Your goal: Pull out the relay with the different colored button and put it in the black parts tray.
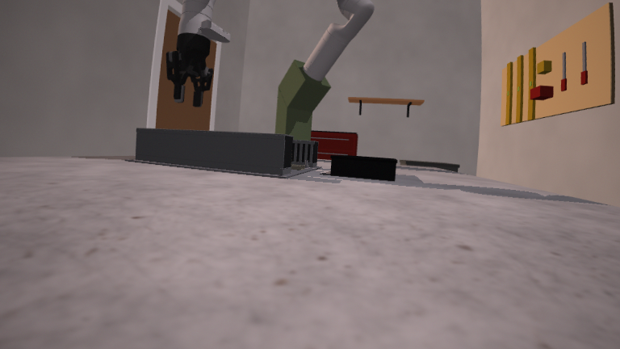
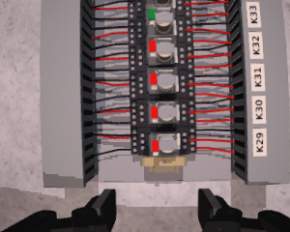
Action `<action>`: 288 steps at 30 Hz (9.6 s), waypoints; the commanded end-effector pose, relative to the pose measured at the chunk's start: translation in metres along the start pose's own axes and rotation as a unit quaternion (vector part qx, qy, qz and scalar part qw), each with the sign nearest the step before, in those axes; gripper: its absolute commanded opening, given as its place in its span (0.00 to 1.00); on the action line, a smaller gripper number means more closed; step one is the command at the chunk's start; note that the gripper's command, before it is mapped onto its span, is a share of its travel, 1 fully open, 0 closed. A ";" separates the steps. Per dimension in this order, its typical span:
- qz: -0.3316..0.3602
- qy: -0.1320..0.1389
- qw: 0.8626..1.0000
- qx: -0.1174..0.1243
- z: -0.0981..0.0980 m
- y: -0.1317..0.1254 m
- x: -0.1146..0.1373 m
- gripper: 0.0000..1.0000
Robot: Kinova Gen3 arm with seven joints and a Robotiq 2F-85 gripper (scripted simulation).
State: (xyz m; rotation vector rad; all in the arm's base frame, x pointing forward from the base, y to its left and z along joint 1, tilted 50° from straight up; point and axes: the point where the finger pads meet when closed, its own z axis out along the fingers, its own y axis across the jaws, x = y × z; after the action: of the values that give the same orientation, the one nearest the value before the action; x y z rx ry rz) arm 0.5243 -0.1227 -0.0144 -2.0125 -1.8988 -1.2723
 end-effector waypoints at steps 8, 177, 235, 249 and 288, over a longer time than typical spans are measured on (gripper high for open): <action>-0.006 -0.001 1.000 -0.005 0.001 0.005 0.058 0.61; -0.006 -0.001 1.000 -0.005 0.011 0.007 0.153 0.61; -0.006 -0.001 1.000 -0.005 0.038 0.008 0.152 0.61; -0.006 -0.001 1.000 -0.005 0.056 0.008 0.152 0.61; -0.006 -0.001 1.000 -0.005 0.056 0.008 0.152 0.61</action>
State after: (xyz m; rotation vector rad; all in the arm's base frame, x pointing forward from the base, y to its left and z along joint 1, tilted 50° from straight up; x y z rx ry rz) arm 0.5365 0.0285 0.0460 -2.0068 -1.9067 -1.2784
